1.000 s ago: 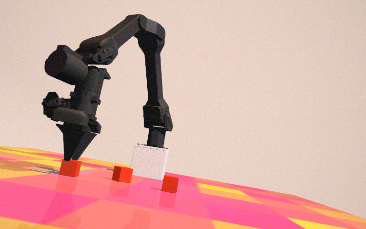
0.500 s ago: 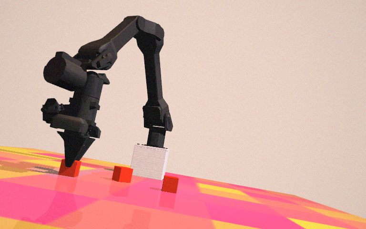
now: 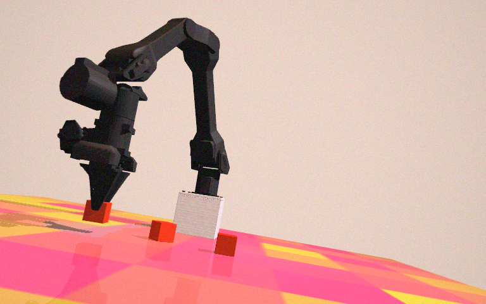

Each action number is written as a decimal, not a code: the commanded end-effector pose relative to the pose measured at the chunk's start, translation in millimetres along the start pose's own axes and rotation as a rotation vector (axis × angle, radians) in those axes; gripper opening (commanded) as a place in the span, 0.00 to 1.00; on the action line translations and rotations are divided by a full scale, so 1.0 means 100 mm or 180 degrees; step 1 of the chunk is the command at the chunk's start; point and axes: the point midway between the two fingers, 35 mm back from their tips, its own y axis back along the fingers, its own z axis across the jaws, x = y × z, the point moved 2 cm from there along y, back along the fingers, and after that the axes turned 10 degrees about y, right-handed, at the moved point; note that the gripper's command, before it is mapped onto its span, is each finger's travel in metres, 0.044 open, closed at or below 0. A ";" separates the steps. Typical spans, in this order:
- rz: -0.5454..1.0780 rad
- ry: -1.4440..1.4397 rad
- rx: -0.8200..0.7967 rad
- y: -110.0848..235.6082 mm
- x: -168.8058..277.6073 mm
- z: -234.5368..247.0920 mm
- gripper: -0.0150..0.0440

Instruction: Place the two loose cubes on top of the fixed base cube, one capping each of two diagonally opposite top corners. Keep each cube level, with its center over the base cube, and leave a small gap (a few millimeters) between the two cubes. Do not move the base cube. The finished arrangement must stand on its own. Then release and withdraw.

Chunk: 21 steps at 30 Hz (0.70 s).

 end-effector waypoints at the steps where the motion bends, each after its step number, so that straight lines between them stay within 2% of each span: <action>1: -0.0059 0.0013 -0.0052 0.19 -0.04 0.04 0.43; 21: -0.0059 0.0013 -0.0052 0.83 -0.01 0.02 0.43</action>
